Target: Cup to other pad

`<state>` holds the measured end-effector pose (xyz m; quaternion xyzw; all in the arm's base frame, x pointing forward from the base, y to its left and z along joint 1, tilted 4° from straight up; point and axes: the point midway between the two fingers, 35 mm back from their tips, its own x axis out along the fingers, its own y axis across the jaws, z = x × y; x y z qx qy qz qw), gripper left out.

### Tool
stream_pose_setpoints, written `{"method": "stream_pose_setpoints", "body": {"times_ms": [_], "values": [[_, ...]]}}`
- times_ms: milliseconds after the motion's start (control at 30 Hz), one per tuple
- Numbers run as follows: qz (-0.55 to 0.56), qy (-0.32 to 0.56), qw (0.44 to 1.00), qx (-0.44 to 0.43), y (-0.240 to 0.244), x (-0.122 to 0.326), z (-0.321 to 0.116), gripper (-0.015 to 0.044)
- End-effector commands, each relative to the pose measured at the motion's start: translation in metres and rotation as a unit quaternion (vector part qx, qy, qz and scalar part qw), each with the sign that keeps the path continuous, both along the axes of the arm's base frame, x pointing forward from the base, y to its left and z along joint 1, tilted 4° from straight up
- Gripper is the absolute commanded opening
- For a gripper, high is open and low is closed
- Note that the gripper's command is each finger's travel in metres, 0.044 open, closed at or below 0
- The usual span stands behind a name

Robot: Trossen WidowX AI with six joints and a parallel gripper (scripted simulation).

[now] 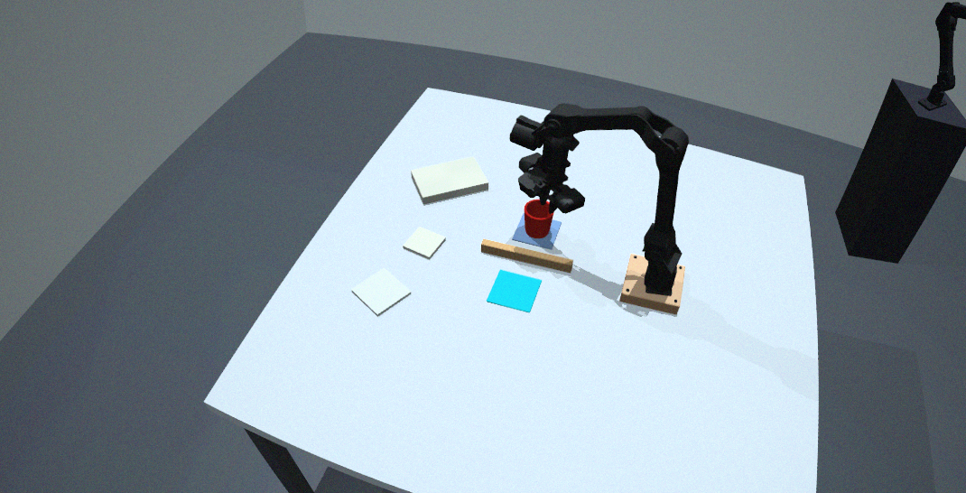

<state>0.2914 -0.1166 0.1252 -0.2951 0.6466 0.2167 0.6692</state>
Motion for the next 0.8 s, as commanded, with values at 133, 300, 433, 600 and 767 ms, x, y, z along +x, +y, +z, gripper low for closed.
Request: {"method": "stream_pose_setpoints", "body": {"times_ms": [133, 300, 433, 600, 767], "values": [[0.014, 0.019, 1.000, 0.003, -0.002, -0.003, 0.000, 0.0148], [0.014, 0.019, 1.000, 0.003, -0.003, -0.003, -0.006, 0.0148], [0.014, 0.019, 1.000, 0.003, -0.004, -0.002, -0.013, 0.0148], [0.014, 0.019, 1.000, 0.003, -0.005, -0.001, -0.021, 0.0148], [0.014, 0.019, 1.000, 0.003, -0.005, -0.001, -0.029, 0.0148]]}}
